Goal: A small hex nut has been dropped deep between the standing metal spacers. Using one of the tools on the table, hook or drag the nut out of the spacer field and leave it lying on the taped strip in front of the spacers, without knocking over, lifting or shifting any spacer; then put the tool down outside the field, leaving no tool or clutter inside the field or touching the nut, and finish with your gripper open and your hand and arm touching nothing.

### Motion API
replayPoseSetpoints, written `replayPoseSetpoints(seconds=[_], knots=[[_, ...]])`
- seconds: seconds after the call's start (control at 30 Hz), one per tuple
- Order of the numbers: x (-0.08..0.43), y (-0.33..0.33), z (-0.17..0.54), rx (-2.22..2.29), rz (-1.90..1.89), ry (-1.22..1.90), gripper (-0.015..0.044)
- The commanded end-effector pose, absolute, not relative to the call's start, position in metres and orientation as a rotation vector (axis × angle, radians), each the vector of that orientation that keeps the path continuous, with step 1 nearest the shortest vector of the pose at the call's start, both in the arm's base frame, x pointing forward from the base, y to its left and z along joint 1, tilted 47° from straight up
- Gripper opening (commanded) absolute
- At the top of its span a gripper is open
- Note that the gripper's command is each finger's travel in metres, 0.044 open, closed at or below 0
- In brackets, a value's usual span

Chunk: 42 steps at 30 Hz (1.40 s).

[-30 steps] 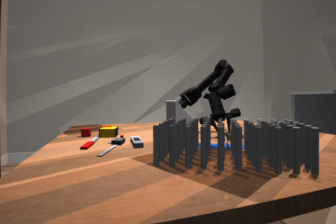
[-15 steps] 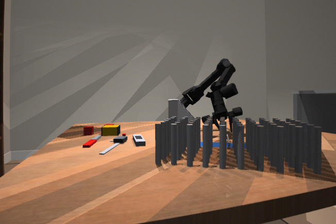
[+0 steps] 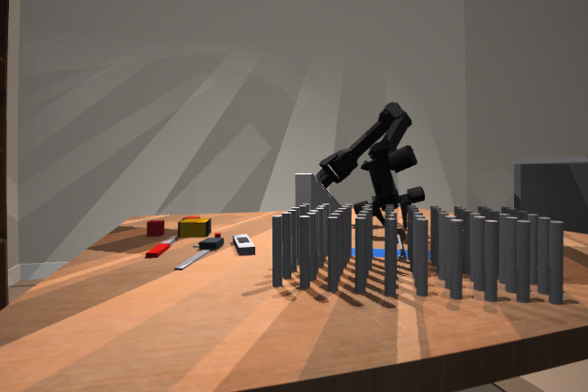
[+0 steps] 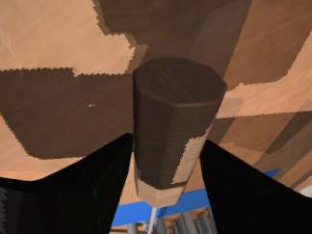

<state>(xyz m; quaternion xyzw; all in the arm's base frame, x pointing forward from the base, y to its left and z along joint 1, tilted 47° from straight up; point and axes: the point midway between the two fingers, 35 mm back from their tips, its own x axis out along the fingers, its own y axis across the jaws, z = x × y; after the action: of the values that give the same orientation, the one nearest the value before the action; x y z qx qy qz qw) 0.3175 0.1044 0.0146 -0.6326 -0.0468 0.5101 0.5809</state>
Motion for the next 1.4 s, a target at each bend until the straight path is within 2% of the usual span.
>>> replayPoseSetpoints(seconds=[0.0,1.37], knots=[[0.314,0.105,0.015,-1.476,1.189,-0.103,0.0],[0.301,0.108,0.025,-1.476,1.189,-0.102,0.0]])
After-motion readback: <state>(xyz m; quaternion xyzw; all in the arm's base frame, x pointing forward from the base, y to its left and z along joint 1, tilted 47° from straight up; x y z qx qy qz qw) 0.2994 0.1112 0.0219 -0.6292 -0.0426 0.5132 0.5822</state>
